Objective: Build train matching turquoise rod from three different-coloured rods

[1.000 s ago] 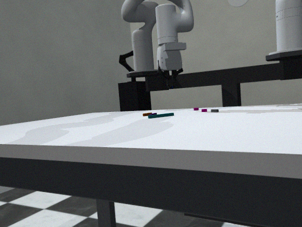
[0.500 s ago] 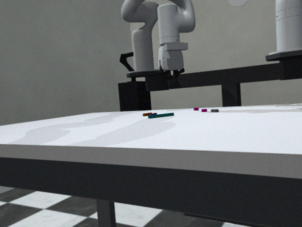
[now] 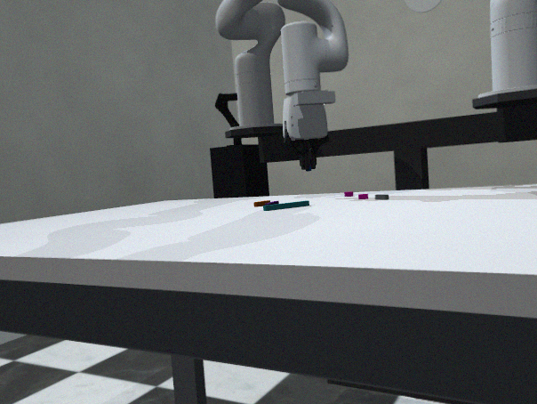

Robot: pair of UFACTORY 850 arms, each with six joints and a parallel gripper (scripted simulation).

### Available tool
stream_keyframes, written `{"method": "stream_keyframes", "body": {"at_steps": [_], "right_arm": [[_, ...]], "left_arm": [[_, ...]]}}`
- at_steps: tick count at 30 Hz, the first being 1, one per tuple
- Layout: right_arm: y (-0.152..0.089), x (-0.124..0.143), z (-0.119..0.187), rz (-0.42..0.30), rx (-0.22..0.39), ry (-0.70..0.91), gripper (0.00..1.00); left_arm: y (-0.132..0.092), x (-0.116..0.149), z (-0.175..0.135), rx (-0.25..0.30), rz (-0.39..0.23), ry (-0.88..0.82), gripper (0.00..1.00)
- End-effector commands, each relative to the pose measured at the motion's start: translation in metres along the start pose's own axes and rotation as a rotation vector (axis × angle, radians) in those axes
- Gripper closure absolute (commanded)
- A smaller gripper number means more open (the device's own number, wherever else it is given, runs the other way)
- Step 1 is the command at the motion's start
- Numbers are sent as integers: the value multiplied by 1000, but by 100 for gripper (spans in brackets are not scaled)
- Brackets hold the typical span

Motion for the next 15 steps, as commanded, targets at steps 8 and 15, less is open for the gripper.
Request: {"method": "stream_keyframes", "body": {"at_steps": [8, 15], "right_arm": [[36, -1, 0, 2, 0, 0, 94], [52, -2, 0, 2, 0, 0, 94]], "left_arm": [[-1, 0, 0, -1, 2, 0, 0], [-1, 0, 0, -1, 2, 0, 0]]}}
Point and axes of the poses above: on each arm, the point where the finger pads meet when closed, its own y axis out along the fingers, its own z axis across the jaws, x = y × z, the point moved 10 cm from there along -y, back along the fingers, and after that the axes turned 15 degrees about y, right-handed, at the moved point
